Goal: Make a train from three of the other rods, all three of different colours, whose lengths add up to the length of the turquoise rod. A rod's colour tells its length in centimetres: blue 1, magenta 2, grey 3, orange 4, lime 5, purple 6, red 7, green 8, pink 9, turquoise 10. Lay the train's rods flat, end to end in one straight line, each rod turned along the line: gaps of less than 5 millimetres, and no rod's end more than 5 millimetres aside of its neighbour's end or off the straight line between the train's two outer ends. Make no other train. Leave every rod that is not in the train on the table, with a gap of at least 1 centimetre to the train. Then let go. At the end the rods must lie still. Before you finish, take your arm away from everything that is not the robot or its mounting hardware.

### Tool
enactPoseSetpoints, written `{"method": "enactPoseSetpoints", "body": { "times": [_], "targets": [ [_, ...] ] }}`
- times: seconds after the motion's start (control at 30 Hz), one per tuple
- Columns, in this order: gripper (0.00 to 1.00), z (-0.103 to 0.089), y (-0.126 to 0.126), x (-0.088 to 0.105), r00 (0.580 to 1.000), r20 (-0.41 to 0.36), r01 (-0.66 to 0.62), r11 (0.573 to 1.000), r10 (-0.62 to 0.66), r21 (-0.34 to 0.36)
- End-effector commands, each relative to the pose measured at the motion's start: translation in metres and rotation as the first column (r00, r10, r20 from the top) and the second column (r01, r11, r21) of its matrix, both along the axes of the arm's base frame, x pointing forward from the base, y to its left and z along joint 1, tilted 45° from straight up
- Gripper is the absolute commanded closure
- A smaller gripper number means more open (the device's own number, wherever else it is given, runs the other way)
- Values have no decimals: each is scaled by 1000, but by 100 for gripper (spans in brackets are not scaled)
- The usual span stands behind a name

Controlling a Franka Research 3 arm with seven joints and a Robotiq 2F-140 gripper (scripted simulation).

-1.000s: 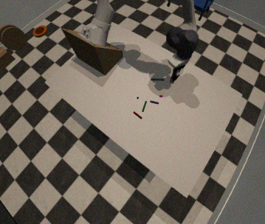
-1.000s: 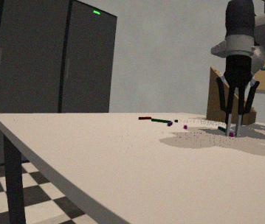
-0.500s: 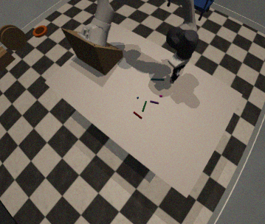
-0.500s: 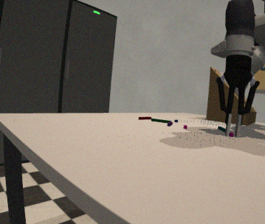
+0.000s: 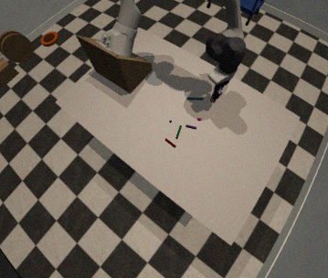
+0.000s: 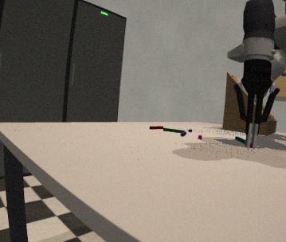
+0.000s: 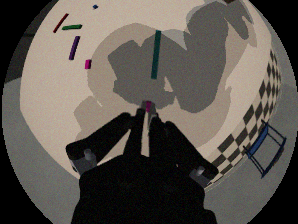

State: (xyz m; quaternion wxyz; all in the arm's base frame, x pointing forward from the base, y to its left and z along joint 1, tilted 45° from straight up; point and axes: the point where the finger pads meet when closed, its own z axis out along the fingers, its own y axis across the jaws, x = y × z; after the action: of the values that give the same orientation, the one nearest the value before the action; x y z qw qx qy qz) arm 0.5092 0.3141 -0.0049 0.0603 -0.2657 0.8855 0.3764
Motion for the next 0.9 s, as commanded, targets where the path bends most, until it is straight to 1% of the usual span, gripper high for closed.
{"method": "enactPoseSetpoints", "body": {
  "times": [0.0,0.73,0.87],
  "targets": [
    [97,-1,0,1,1000,0,4,1000,-4,0],
    [97,0,0,2,1000,0,4,1000,-4,0],
    [97,6,-6,2,1000,0,4,1000,-4,0]
  ]
}}
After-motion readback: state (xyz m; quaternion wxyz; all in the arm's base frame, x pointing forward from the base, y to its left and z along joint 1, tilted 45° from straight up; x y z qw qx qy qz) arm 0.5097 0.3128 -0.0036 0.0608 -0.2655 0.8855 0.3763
